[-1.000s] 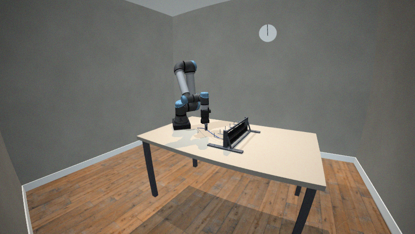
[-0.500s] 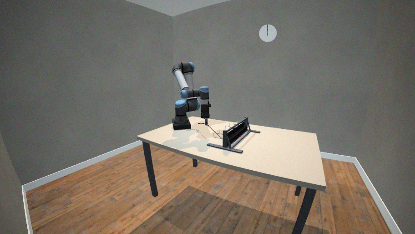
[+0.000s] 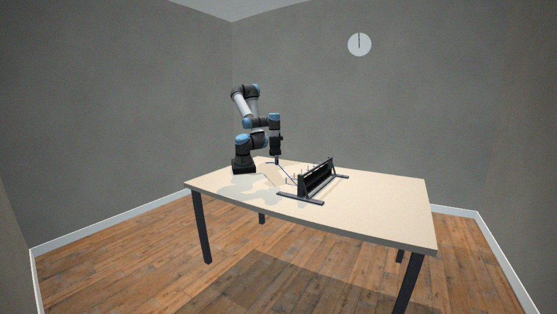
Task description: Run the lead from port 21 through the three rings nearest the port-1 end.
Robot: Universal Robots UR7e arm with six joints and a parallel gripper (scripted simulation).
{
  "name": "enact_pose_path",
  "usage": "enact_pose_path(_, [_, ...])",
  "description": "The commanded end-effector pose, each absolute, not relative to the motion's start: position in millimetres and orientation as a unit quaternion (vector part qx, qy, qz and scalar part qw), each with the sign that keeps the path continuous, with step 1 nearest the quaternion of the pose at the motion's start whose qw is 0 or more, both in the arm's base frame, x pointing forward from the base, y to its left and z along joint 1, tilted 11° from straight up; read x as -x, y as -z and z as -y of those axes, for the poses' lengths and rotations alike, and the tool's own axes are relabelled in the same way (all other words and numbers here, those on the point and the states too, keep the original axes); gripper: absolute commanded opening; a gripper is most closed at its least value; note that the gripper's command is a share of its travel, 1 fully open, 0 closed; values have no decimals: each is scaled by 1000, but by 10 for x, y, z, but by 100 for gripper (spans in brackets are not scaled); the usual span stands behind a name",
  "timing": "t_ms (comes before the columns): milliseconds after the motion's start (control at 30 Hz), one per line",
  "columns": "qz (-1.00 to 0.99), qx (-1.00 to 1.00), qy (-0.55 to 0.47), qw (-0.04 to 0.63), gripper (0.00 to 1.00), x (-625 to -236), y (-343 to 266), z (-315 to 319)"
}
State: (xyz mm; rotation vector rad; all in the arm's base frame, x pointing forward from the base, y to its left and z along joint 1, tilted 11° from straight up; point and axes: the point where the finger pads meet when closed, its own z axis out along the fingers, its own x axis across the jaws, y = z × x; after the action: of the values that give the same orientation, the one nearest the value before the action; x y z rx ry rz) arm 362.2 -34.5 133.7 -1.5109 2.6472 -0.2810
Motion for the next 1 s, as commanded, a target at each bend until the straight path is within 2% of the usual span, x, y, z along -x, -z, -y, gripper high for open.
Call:
enact_pose_path(0, [-865,493,88,37,0,-3593,-1323,336])
enact_pose_path(467, [-878,469,87,39,0,-3692,-1367,313])
enact_pose_path(967, [-935,343,79,50,0,-4204,-1516,111])
